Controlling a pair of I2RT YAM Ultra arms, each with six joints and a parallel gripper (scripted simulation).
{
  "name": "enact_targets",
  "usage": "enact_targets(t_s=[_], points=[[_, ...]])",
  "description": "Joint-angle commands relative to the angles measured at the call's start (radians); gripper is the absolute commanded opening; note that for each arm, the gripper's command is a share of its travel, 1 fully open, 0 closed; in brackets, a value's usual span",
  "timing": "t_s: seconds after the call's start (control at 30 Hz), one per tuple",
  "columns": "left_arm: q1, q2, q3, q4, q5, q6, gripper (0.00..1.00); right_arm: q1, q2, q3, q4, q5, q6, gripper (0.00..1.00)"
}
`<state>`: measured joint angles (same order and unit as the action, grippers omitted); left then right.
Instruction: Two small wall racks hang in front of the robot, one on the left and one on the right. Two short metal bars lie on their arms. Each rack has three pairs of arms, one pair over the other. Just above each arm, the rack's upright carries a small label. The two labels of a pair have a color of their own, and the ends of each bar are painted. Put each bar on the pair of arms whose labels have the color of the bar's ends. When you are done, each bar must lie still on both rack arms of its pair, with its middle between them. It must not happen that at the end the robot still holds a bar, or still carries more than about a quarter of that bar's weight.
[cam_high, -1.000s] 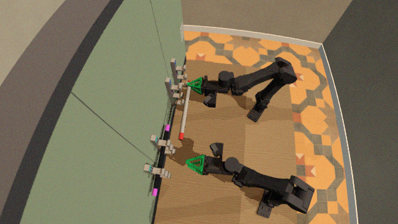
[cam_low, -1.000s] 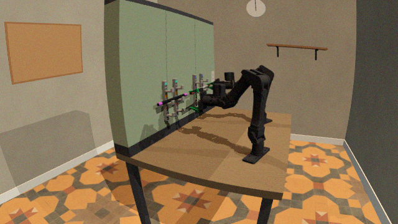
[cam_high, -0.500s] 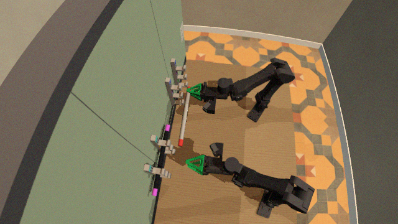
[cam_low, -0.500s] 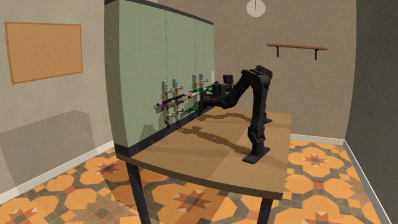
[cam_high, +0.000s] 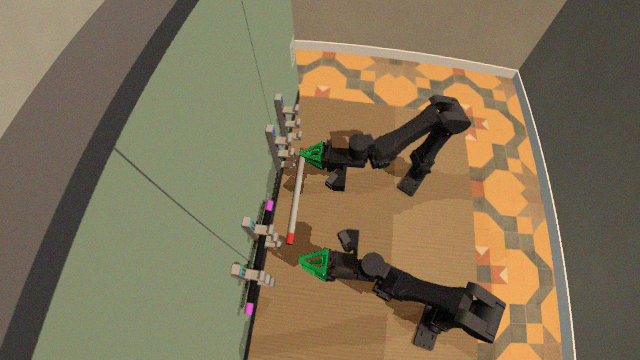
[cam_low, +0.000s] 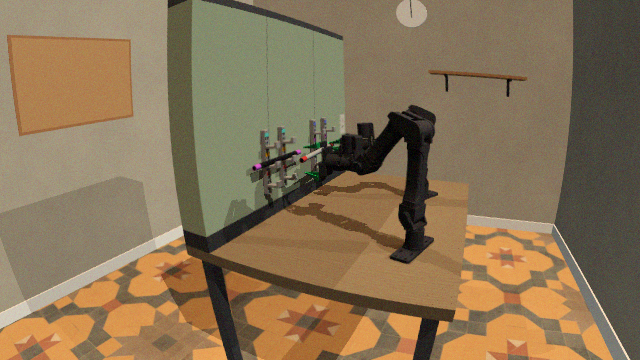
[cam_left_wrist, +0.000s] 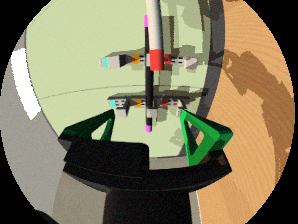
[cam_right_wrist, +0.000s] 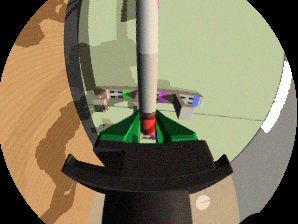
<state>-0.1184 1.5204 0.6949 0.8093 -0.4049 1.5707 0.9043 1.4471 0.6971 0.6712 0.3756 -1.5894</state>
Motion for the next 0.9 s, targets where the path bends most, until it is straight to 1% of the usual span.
enact_targets(t_s=[0.0,0.43,0.87], points=[[-0.010,0.000,-0.003,0.019,-0.008,0.000,1.00,0.006,0.002,0.020,0.059,0.018,0.020,0.00],[-0.010,0.000,-0.003,0.019,-0.008,0.000,1.00,0.000,0.022,0.043,0.057,0.013,0.019,0.00],[-0.010,0.000,-0.003,0.019,-0.008,0.000,1.00,-0.004,0.027,0.085,0.021,0.010,0.018,0.00]])
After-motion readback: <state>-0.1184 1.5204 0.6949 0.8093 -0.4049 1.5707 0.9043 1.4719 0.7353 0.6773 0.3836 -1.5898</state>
